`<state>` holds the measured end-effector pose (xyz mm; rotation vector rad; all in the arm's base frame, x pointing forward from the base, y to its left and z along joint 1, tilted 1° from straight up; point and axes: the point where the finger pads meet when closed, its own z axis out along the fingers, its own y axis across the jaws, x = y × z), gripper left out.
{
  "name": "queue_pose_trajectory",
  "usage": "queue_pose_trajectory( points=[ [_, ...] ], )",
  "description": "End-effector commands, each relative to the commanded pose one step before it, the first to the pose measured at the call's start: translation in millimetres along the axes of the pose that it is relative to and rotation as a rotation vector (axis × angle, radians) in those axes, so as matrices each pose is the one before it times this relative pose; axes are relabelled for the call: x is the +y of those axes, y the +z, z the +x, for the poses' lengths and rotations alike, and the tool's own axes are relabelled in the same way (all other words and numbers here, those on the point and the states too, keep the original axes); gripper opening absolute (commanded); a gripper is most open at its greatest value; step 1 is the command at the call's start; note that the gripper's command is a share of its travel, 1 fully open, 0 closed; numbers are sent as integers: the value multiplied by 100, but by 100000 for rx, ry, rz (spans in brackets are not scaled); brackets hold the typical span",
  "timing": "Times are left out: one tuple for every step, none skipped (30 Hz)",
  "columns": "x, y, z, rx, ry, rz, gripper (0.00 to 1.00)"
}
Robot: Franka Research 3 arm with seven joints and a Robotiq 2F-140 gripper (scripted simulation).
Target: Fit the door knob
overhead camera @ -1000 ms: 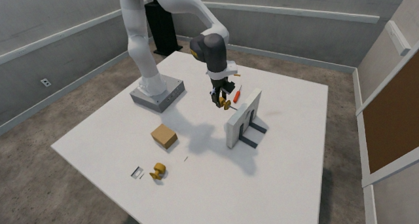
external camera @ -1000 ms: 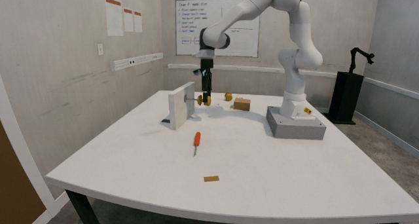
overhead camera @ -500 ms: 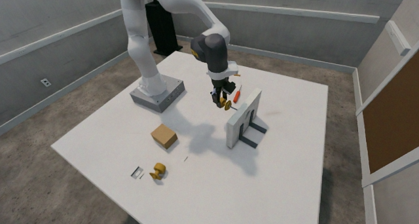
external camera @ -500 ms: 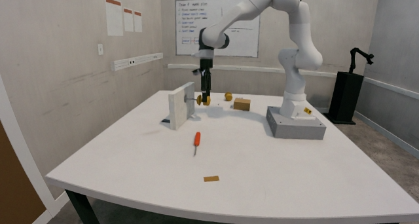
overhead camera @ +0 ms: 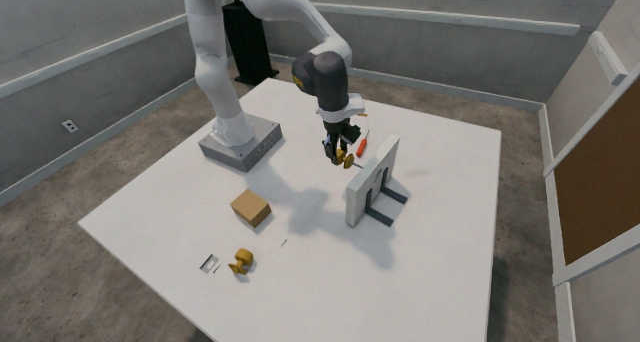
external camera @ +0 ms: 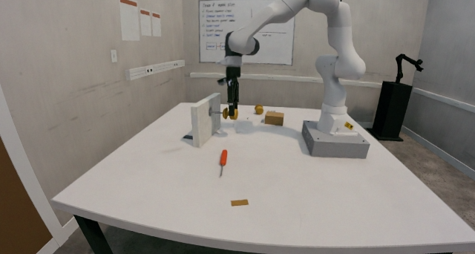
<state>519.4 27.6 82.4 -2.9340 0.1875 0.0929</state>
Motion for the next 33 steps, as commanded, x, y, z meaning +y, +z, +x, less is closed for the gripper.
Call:
queue_pose_trajectory(
  points=[
    [-173, -175, 335, 296, -512, 442, 42],
    [0, -3, 44, 1, 6, 0, 42],
    [0, -2, 32, 0, 4, 0, 42],
    [0, -1, 19, 0, 2, 0, 42],
    [0, -1, 8, 0, 1, 0, 42],
    [0, 0, 1, 0, 0, 0, 42],
    [0, 0, 0, 0, 0, 0, 42],
    [0, 0, 0, 0, 0, 0, 42],
    [0, 0, 0, 0, 0, 0, 42],
    [0, 0, 0, 0, 0, 0, 42],
    [0, 0, 0, 0, 0, 0, 42],
    [0, 0, 0, 0, 0, 0, 42],
    [0, 0, 0, 0, 0, 0, 42],
    [0, 0, 0, 0, 0, 0, 42],
    [0, 0, 0, 0, 0, 0, 42],
    [0, 0, 0, 0, 0, 0, 42],
    [0, 0, 1, 0, 0, 0, 42],
    [0, -1, 8, 0, 1, 0, 42],
    [0, -2, 19, 0, 2, 0, 42],
    [0, -3, 32, 1, 3, 0, 42],
    [0, -3, 44, 1, 5, 0, 42],
    [0, -4, 54, 1, 6, 0, 42],
    [0, -5, 60, 1, 6, 0, 42],
    [0, -5, 62, 1, 6, 0, 42],
    [0, -4, 60, 1, 6, 0, 42],
    [0, -4, 54, 1, 5, 0, 42],
    [0, -3, 44, 1, 4, 0, 42],
    [0, 0, 0, 0, 0, 0, 42],
    [0, 0, 0, 0, 0, 0, 42],
    [0, -2, 32, 1, 3, 0, 42],
    [0, -1, 19, 0, 2, 0, 42],
    [0, -1, 8, 0, 1, 0, 42],
    [0, 0, 1, 0, 0, 0, 42]
  ],
)
